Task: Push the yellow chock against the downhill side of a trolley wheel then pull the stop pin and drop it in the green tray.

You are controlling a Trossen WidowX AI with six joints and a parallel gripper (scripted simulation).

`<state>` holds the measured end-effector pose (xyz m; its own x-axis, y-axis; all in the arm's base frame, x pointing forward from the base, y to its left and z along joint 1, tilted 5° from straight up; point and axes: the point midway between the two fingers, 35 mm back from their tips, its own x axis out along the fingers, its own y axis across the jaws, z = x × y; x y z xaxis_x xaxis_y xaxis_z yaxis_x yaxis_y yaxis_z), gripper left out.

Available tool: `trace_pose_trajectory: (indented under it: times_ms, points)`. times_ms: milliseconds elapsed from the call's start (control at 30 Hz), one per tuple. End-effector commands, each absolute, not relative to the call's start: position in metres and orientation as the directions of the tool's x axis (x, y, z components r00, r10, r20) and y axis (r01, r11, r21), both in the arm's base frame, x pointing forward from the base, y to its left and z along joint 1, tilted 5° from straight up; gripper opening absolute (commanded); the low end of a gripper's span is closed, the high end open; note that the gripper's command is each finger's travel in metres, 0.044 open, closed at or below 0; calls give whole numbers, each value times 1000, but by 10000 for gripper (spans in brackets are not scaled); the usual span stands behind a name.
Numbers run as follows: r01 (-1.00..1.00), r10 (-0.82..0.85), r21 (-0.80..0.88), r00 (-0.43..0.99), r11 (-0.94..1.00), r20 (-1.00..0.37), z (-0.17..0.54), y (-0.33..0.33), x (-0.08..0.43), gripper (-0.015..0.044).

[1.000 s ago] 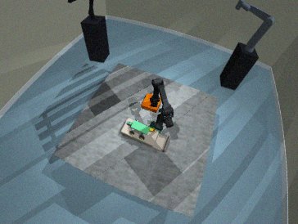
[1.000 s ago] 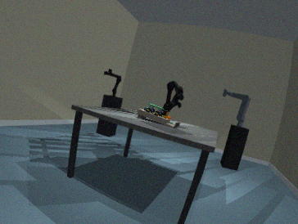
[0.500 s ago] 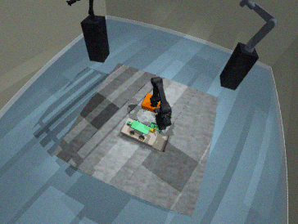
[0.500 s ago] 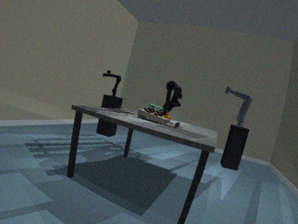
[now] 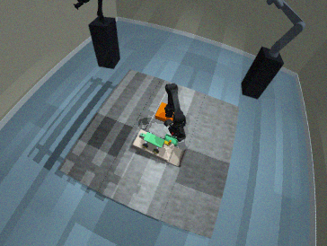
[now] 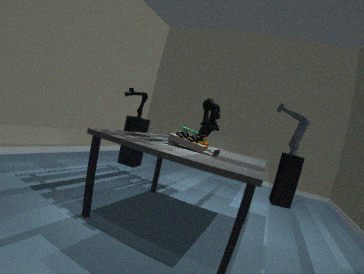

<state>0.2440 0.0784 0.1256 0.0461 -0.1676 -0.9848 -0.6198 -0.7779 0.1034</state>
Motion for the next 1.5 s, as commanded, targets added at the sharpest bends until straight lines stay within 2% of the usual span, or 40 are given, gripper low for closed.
trace_pose_trajectory:
  times_ms: [0, 467, 1133, 1367, 1467]
  points:
    - [-527, -142, 96, 48, -844, -989, 126, 77, 243, 0]
    - [-145, -67, 58, 57, -988, -996, 127, 75, 244, 0]
    - [-137, -70, 62, 53, -989, -996, 106, 76, 226, 0]
    - [-145, -219, 212, 31, -966, -975, 86, 69, 227, 0]
    - [-145, -233, 226, 31, -963, -972, 77, 65, 228, 0]
